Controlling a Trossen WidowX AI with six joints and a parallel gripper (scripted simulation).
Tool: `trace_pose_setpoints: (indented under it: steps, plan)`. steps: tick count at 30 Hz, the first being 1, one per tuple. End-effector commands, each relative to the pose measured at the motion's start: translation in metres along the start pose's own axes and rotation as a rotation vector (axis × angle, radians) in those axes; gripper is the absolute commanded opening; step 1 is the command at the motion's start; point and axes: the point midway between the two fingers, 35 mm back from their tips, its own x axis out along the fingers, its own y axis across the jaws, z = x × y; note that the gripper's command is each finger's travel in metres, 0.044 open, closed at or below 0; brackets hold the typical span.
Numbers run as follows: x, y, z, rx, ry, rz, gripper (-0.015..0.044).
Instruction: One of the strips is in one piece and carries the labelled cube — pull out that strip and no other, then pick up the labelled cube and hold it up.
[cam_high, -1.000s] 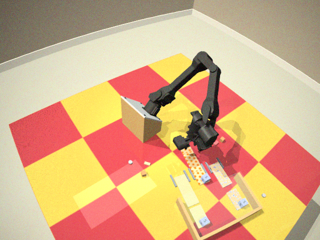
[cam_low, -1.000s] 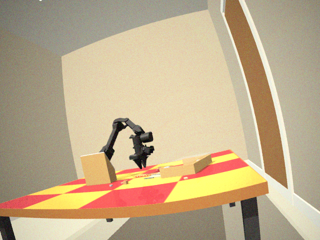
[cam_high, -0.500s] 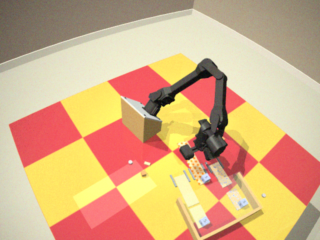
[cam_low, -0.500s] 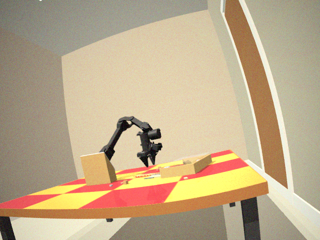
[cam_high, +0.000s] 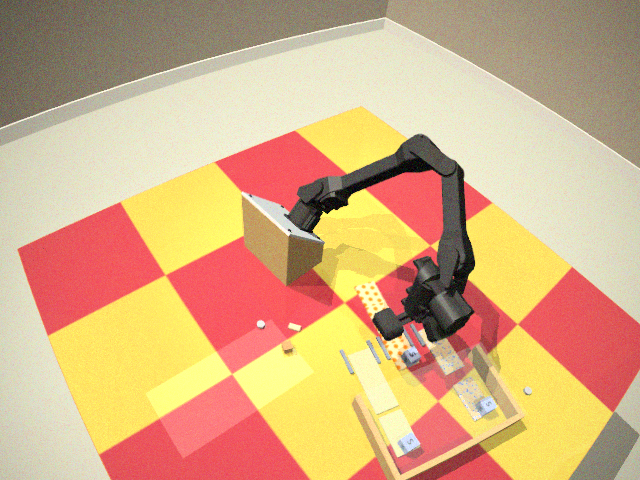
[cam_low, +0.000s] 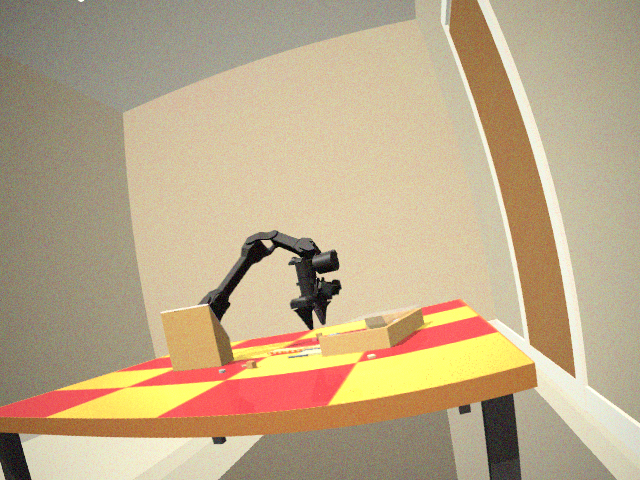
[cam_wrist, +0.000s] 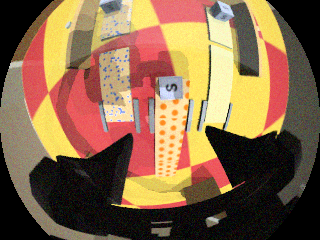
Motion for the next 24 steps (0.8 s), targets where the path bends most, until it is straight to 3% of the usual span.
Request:
trace_pose_setpoints:
  steps: [1, 11, 18, 24]
  plan:
    - [-0.001, -0.002, 0.015, -0.003, 0.003, -0.005, 0.044]
    - [-0.004, -0.007, 0.049, -0.005, 0.001, -0.005, 0.044]
    - [0.005, -0.007, 0.049, -0.005, 0.001, -0.005, 0.0256]
    - [0.015, -0.007, 0.049, -0.005, 0.001, -0.005, 0.025]
